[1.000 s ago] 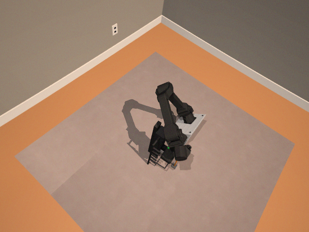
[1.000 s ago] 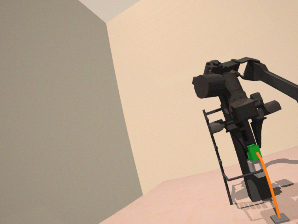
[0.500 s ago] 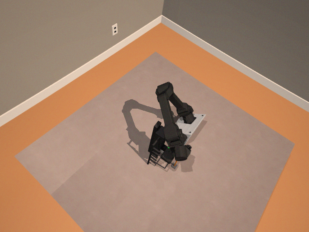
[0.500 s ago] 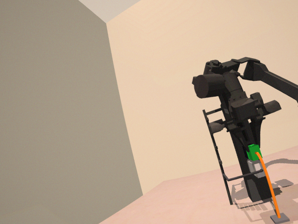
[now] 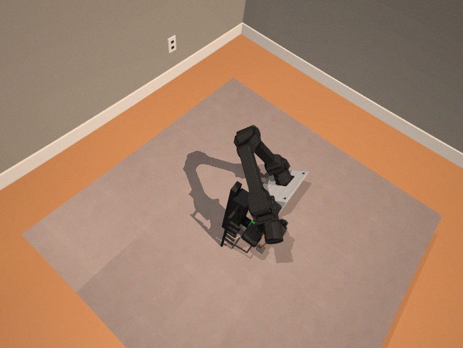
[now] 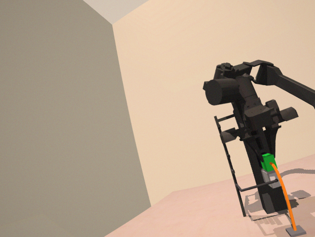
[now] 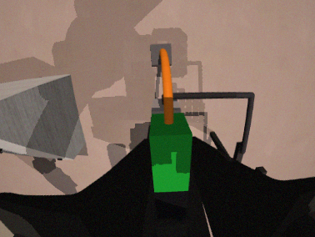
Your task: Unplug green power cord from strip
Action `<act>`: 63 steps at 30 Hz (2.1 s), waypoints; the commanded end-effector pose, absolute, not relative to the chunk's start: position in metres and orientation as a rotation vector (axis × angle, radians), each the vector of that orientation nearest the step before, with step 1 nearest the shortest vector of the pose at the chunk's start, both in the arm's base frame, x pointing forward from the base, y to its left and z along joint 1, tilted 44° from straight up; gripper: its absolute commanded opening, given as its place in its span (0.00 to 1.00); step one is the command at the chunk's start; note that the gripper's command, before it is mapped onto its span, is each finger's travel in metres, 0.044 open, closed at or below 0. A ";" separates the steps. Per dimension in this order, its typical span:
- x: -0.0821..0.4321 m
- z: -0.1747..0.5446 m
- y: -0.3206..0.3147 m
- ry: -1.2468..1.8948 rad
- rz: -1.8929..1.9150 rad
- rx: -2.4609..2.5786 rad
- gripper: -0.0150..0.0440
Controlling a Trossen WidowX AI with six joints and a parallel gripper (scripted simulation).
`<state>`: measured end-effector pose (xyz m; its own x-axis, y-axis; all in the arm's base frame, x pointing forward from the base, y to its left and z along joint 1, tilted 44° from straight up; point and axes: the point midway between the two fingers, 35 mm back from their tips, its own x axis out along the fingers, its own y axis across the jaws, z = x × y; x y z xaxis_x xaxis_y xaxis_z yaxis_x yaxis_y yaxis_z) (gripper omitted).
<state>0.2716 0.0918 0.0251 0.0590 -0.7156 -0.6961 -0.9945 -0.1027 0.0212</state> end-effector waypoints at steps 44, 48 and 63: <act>0.269 0.015 0.124 1.656 0.821 -1.853 0.53; 0.269 0.020 0.119 1.656 0.821 -1.853 0.53; 0.270 0.036 0.101 1.657 0.820 -1.854 0.53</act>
<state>0.2701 0.1046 0.0327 0.0663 -0.6758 -0.7341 -0.9936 -0.1118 0.0133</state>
